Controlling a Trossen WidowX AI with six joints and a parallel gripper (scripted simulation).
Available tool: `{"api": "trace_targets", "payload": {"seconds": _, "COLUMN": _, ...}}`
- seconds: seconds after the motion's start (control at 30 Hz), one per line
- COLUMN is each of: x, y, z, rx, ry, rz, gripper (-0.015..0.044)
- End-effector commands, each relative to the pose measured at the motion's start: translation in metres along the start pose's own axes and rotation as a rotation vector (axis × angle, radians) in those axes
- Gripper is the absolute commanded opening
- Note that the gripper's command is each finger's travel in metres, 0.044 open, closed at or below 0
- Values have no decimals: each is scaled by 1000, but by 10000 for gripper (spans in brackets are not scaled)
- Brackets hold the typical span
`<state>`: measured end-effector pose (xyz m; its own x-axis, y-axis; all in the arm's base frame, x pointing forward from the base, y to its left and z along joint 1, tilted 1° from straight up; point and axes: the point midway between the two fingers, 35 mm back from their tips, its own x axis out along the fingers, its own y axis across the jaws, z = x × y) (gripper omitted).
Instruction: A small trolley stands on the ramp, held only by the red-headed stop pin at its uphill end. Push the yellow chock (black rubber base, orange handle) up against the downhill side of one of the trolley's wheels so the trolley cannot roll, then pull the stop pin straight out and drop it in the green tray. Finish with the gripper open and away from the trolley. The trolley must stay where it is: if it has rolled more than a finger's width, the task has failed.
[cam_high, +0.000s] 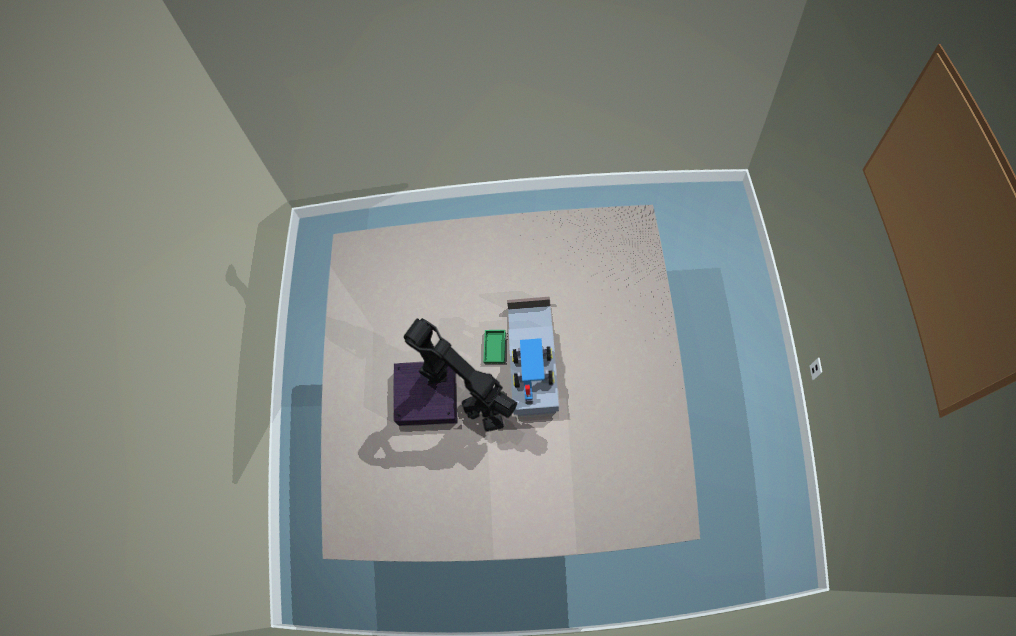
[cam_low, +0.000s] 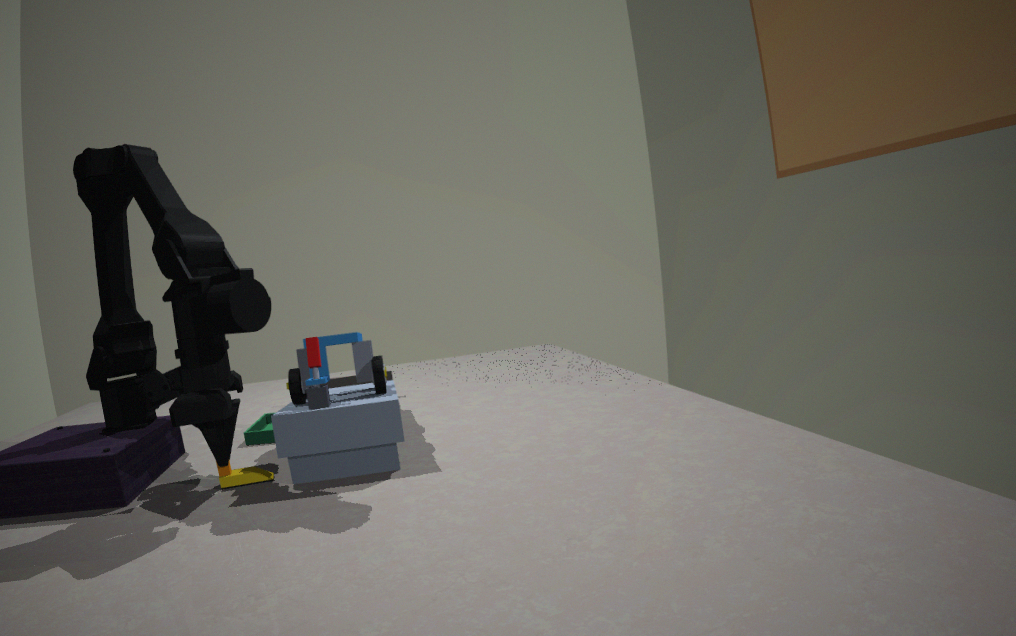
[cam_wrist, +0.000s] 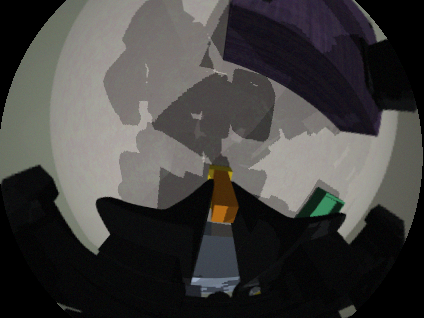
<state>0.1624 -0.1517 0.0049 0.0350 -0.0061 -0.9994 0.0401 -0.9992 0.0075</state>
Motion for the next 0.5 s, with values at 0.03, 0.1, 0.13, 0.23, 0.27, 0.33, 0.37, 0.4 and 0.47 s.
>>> {"api": "trace_targets", "payload": {"seconds": 0.03, "x": -11, "y": 0, "z": 0, "rx": 3, "ry": -2, "rz": -4, "gripper": 0}}
{"api": "trace_targets", "payload": {"seconds": 0.1, "x": -20, "y": -1, "z": 1, "rx": 4, "ry": -3, "rz": -7, "gripper": 0}}
{"api": "trace_targets", "payload": {"seconds": 0.13, "x": -23, "y": -1, "z": 2, "rx": 4, "ry": -4, "rz": -7, "gripper": 0}}
{"api": "trace_targets", "payload": {"seconds": 0.23, "x": -33, "y": -2, "z": 3, "rx": 5, "ry": -4, "rz": -8, "gripper": 0}}
{"api": "trace_targets", "payload": {"seconds": 0.27, "x": -36, "y": -2, "z": 3, "rx": 5, "ry": -4, "rz": -8, "gripper": 0}}
{"api": "trace_targets", "payload": {"seconds": 0.33, "x": -43, "y": -2, "z": 3, "rx": 5, "ry": -4, "rz": -8, "gripper": 0}}
{"api": "trace_targets", "payload": {"seconds": 0.37, "x": -47, "y": -3, "z": 3, "rx": 5, "ry": -4, "rz": -8, "gripper": 0}}
{"api": "trace_targets", "payload": {"seconds": 0.4, "x": -50, "y": -3, "z": 4, "rx": 5, "ry": -4, "rz": -8, "gripper": 0}}
{"api": "trace_targets", "payload": {"seconds": 0.47, "x": -57, "y": -3, "z": 4, "rx": 5, "ry": -4, "rz": -8, "gripper": 0}}
